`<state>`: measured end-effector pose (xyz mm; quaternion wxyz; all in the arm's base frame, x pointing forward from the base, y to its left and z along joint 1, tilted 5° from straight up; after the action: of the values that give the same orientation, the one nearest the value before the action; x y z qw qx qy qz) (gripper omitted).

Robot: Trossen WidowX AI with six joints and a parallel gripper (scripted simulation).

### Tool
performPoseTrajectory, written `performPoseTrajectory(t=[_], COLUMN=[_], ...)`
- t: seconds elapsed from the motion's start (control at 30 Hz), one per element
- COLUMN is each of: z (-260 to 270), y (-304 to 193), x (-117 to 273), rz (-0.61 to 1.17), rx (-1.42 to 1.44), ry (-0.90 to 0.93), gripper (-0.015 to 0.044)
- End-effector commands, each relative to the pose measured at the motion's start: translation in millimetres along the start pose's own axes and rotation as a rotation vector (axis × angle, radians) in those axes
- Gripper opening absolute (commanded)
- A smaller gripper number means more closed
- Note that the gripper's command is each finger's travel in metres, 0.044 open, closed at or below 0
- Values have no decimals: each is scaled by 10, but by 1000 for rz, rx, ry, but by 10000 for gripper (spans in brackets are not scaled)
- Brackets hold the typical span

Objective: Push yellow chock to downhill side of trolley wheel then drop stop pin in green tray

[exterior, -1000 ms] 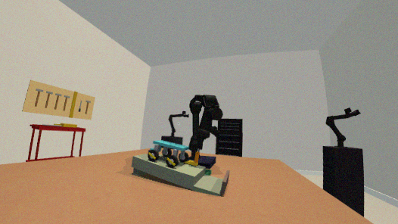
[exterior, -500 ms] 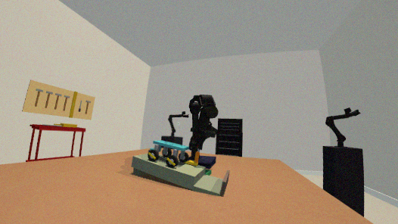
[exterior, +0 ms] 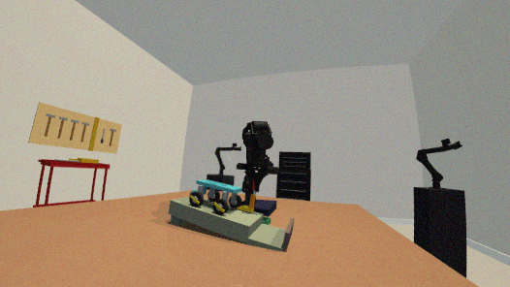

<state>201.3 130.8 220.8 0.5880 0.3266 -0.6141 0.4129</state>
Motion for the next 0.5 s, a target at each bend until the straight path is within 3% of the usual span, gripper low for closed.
performPoseTrajectory(t=[0.0,0.2,0.47], z=[23,48,63], y=[-7,-26,1], x=[3,7,-23], rz=[-12,-22,-23], rx=[101,258,263], ry=[-23,-52,-53], gripper=[0,0,0])
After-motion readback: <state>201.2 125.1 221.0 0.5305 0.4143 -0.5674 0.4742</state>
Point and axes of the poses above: the point midway between the two fingers, 35 mm back from their tips, its own x axis back along the fingers, its own z axis across the jaws, y = z × x, the point moved 7 cm from there along x, back along the fingers, and after that the axes turned 10 degrees about -x, right-handed, at the moved point
